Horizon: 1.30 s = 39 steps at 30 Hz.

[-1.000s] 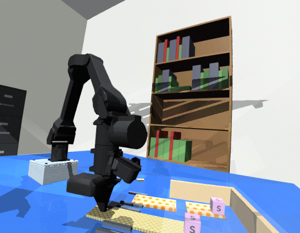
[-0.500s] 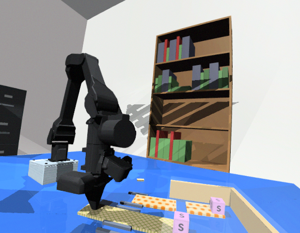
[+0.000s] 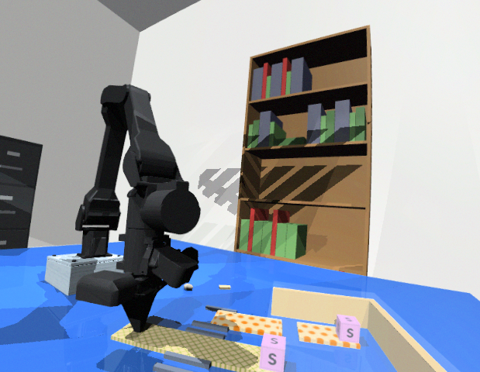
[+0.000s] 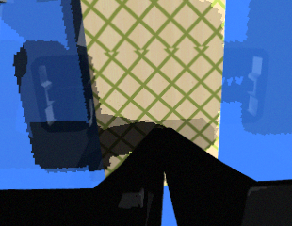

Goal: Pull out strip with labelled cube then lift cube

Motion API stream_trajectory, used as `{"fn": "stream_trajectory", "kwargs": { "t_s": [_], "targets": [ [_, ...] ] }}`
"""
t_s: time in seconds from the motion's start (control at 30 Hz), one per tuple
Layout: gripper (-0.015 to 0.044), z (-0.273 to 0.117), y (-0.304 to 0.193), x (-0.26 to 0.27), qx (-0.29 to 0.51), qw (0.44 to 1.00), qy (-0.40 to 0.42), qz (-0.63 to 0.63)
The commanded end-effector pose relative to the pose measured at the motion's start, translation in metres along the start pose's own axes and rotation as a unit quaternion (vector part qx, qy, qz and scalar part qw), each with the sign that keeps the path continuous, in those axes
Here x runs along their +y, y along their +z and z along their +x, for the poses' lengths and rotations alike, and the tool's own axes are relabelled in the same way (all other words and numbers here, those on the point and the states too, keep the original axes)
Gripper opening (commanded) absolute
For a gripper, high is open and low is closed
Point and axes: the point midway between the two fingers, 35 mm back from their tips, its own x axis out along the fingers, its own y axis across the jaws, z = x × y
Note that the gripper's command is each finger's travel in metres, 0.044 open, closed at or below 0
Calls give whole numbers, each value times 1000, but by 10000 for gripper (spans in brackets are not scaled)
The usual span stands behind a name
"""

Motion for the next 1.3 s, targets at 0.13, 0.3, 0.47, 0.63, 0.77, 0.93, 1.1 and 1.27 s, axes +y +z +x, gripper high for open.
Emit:
{"fn": "stream_trajectory", "kwargs": {
  "t_s": [0.13,0.3,0.47,0.63,0.77,0.93,1.1,1.27],
  "targets": [
    [0,5,-22,2,17,1000,4,3],
    [0,5,-29,1,17,1000,4,3],
    [0,5,-36,1,18,1000,4,3],
    [0,5,-43,1,18,1000,4,3],
    [0,5,-48,1,18,1000,4,3],
    [0,5,-55,0,19,1000,4,3],
    [0,4,-62,0,19,1000,4,3],
    [0,4,-68,0,19,1000,4,3]
  ]
}}
